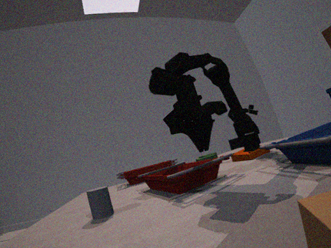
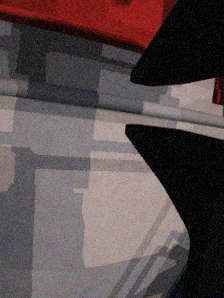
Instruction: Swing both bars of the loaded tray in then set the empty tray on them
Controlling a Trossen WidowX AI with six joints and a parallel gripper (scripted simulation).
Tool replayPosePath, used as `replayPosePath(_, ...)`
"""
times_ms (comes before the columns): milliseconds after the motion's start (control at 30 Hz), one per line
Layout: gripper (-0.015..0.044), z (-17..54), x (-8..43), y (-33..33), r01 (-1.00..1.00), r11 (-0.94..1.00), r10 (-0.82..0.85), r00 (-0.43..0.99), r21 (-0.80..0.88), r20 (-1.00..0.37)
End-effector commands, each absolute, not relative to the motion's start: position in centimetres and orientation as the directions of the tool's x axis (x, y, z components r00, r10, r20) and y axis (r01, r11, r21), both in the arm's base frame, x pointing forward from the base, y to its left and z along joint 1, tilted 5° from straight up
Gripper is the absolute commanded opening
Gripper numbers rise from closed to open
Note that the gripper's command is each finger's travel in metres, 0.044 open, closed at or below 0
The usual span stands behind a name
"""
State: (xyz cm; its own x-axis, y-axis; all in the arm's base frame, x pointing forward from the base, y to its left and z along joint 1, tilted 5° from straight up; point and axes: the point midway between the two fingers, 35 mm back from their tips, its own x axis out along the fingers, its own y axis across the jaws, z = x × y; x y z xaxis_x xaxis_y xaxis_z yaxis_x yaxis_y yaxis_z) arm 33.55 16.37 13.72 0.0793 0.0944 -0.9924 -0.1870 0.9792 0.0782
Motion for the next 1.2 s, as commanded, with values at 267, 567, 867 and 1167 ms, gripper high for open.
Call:
replayPosePath(267,0.0084,10.9,34.0,16.4,-0.173,0.982,0.085,0.079,0.070,-0.993)
replayPosePath(567,0.0084,7.9,34.1,16.6,-0.173,0.982,0.085,0.079,0.070,-0.993)
replayPosePath(867,0.0084,10.4,34.2,14.9,-0.173,0.983,0.083,0.079,0.068,-0.993)
replayPosePath(1167,0.0084,11.1,34.5,12.5,-0.173,0.983,0.081,0.079,0.066,-0.994)
